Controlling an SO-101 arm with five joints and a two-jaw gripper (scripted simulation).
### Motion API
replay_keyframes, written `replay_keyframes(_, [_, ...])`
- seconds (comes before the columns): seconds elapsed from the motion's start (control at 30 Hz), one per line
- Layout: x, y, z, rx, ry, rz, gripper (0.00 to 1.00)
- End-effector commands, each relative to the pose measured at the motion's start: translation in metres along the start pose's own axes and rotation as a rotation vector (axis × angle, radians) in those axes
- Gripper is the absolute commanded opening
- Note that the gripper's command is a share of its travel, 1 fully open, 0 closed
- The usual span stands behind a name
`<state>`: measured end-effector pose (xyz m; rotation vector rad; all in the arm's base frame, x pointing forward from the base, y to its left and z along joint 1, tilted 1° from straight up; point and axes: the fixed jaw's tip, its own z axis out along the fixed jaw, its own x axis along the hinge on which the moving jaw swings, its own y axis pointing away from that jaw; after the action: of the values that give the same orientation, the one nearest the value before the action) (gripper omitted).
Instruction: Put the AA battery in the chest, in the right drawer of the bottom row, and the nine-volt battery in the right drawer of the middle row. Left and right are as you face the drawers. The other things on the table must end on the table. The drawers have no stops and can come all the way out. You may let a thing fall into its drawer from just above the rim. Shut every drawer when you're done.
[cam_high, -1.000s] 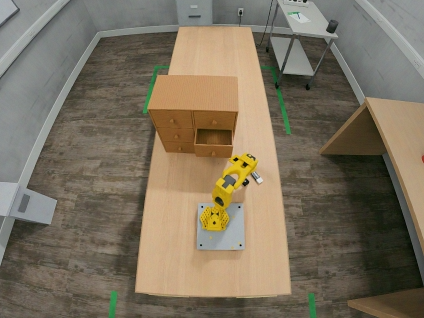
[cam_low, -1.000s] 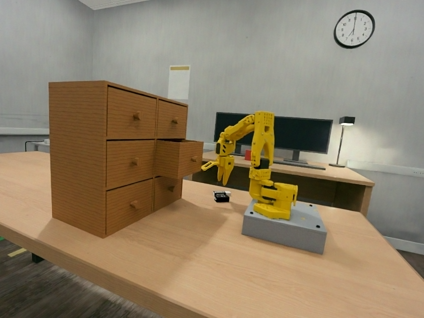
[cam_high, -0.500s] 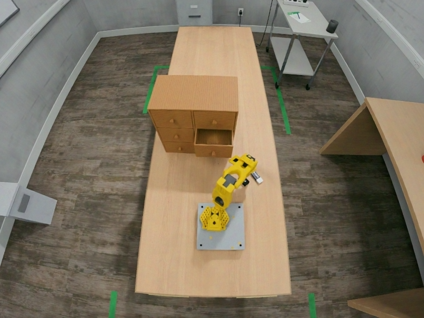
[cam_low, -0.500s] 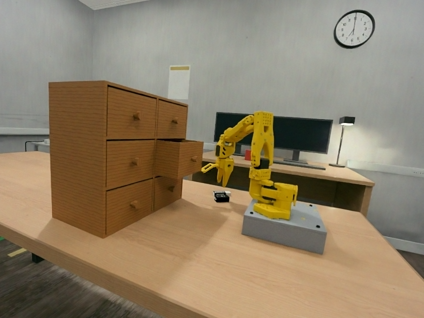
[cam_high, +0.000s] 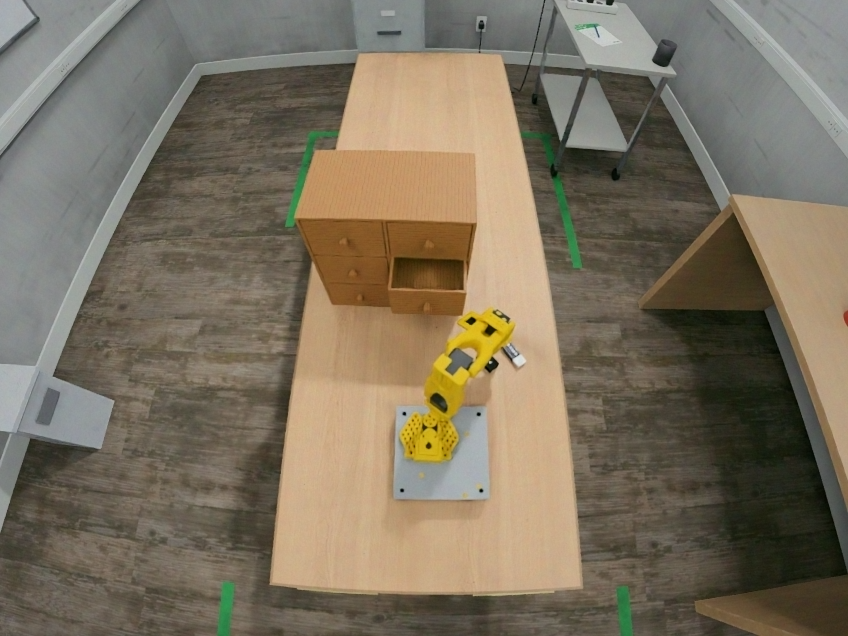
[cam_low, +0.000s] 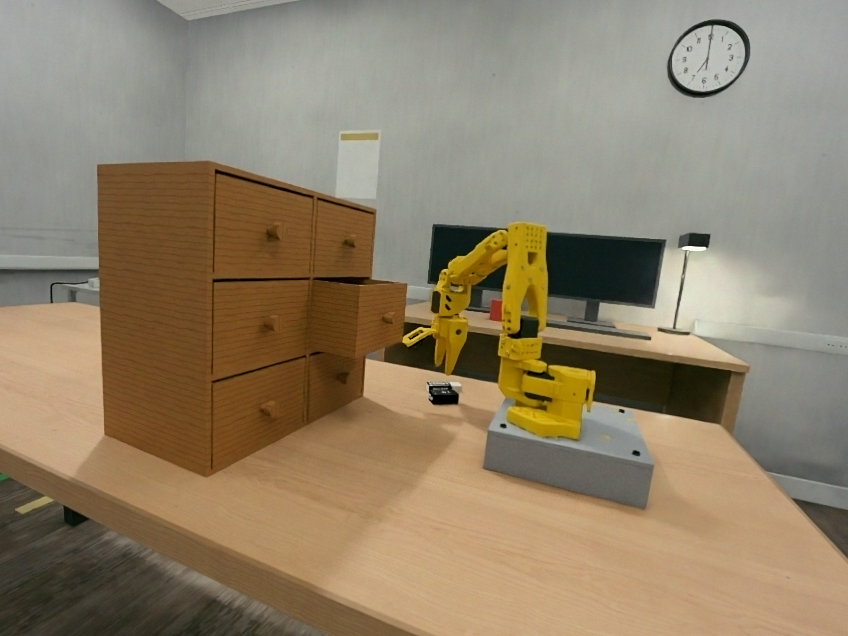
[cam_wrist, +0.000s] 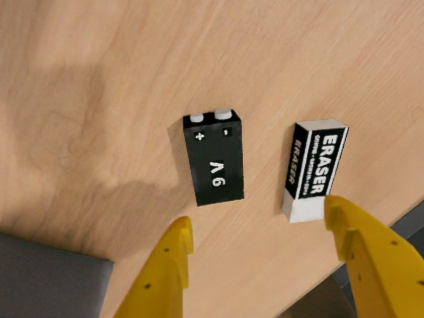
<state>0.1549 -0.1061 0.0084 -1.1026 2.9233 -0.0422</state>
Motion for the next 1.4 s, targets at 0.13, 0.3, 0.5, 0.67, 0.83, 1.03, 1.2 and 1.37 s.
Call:
replay_keyframes(0.13, [0.003, 0.005, 0.005, -0.019, 0.004, -0.001, 0.3])
replay_keyframes(0.3, [0.004, 0.006, 0.007, -0.019, 0.004, -0.001, 0.3])
replay_keyframes(0.5, [0.004, 0.007, 0.008, -0.019, 0.004, -0.001, 0.3])
replay_keyframes(0.67, [0.005, 0.007, 0.008, -0.019, 0.004, -0.001, 0.3])
replay_keyframes(0.83, [0.005, 0.007, 0.008, -0.019, 0.004, -0.001, 0.3])
replay_keyframes(1.03, [0.004, 0.006, 0.014, -0.019, 0.004, -0.001, 0.3])
replay_keyframes(1.2, [0.003, 0.004, 0.024, -0.019, 0.004, -0.001, 0.3])
replay_keyframes(1.37, [0.003, 0.004, 0.024, -0.019, 0.004, -0.001, 0.3])
